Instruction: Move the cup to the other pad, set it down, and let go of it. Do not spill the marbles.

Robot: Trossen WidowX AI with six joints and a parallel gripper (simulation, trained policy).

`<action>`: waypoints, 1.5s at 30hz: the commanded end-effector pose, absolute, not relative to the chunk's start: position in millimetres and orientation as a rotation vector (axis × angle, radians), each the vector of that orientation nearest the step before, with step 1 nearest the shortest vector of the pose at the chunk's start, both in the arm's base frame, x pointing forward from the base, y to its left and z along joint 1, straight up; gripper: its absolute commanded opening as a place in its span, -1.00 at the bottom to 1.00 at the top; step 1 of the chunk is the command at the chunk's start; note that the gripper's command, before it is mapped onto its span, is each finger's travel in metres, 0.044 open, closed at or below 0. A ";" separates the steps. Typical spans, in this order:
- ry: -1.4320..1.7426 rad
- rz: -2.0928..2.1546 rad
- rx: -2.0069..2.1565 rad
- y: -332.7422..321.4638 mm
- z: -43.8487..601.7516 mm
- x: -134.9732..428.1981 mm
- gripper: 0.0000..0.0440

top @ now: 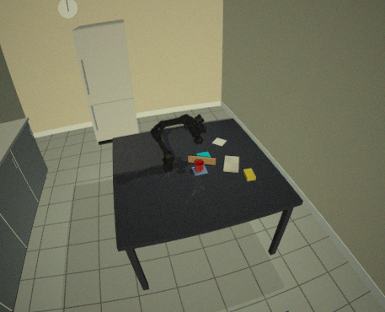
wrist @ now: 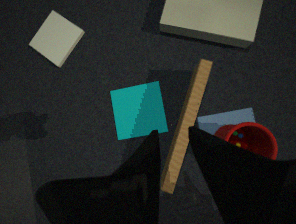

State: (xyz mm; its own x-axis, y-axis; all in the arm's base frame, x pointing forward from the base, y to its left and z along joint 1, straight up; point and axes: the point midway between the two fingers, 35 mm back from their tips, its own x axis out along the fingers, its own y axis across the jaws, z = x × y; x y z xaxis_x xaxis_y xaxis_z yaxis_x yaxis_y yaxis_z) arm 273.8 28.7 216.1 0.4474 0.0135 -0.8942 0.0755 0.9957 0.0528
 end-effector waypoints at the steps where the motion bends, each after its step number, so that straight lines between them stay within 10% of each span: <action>1: 1.159 -0.045 0.066 25.9 212.5 270.9 -0.48; 45: 1.619 -0.025 -0.129 -33.7 131.4 243.6 -0.31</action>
State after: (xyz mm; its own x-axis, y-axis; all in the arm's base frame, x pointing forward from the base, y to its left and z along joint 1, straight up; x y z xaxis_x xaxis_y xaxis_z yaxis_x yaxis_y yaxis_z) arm 245.3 -30.3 139.3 -0.0269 -0.0945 -0.9952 -0.0544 0.9942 -0.0929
